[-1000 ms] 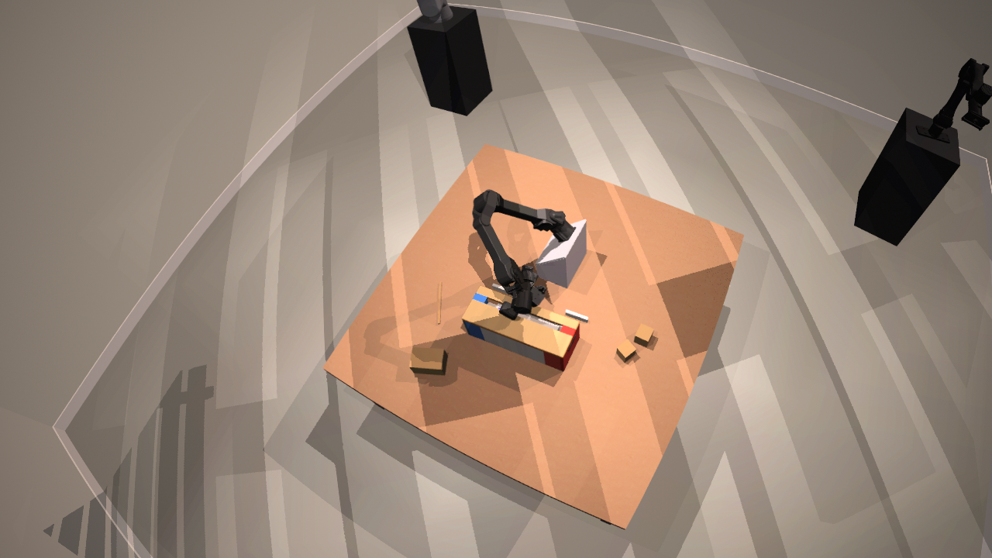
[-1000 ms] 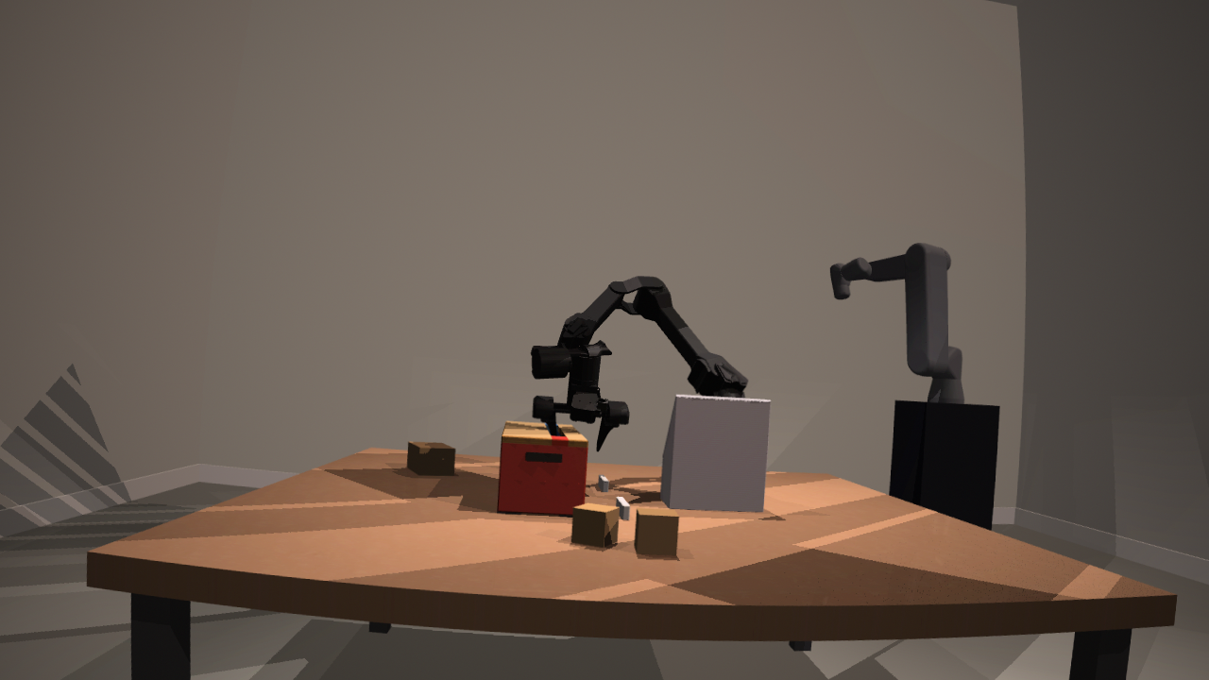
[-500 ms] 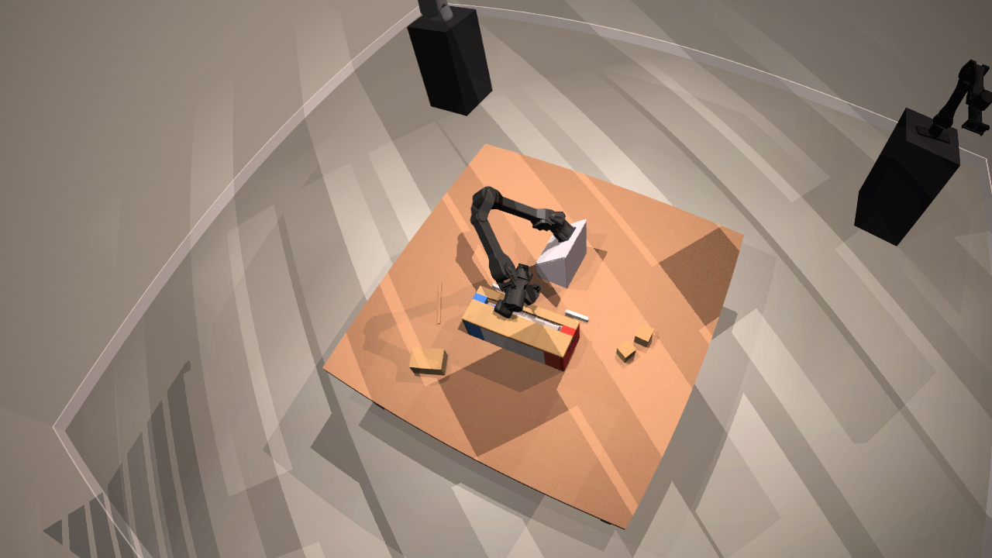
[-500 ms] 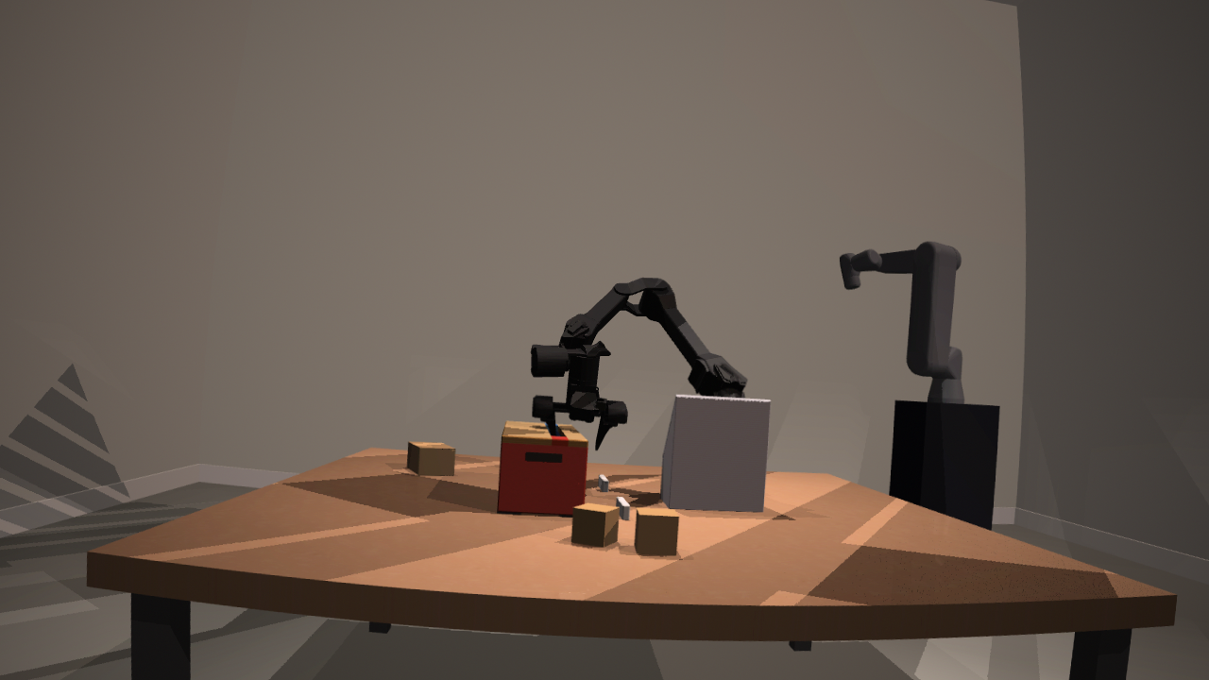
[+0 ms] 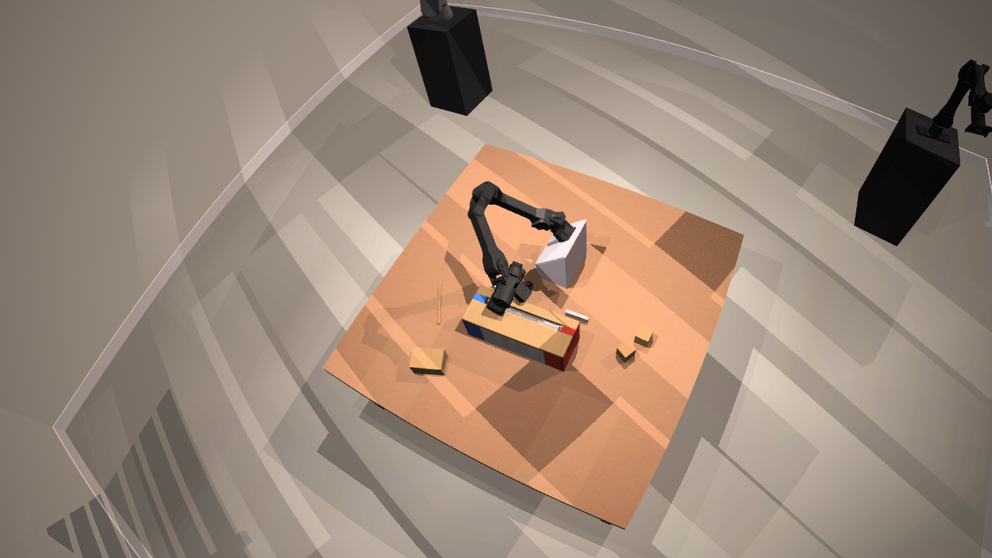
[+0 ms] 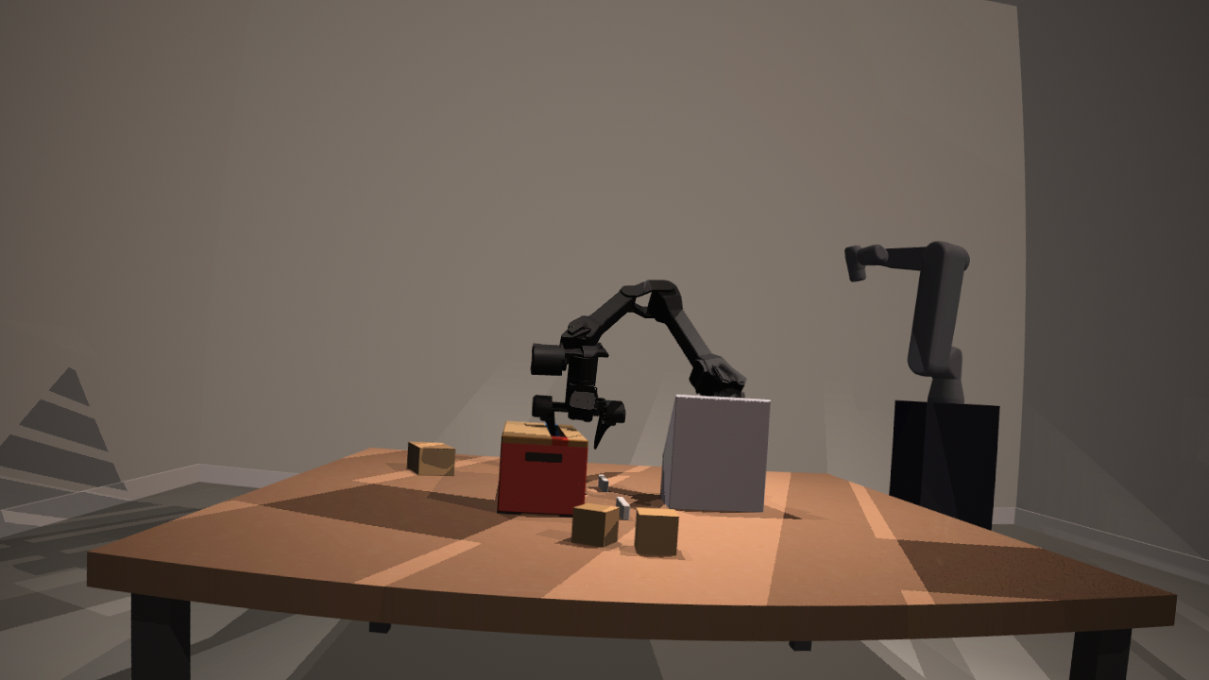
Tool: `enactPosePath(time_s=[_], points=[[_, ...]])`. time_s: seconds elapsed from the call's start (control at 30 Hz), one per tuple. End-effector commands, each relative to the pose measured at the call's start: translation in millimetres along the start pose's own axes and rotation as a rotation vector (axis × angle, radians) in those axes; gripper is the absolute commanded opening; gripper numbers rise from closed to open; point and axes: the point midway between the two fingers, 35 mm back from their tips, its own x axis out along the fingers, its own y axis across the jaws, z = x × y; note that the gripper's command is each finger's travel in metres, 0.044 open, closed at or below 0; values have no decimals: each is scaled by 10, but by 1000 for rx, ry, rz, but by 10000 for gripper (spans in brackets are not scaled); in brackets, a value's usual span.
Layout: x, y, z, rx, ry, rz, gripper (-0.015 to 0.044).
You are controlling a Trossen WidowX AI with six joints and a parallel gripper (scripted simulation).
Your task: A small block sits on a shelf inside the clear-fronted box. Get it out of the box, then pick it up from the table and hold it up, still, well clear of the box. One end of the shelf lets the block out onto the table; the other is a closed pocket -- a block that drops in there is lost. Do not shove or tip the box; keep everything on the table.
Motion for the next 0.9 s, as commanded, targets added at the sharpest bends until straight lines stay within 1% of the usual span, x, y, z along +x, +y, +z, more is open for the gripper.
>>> enactPosePath(time_s=[0.0,0.2,0.27,0.5,0.73,0.8,0.87], points=[[39,15,-81,-3,3,4,400],[66,14,-159,-2,4,4,400],[14,6,-167,-2,1,3,400],[-512,-8,-308,0,-2,1,400],[-491,-24,-287,-4,0,-9,400],[-528,-5,-259,2,-33,-26,348],[-540,27,-262,196,-79,-32,295]])
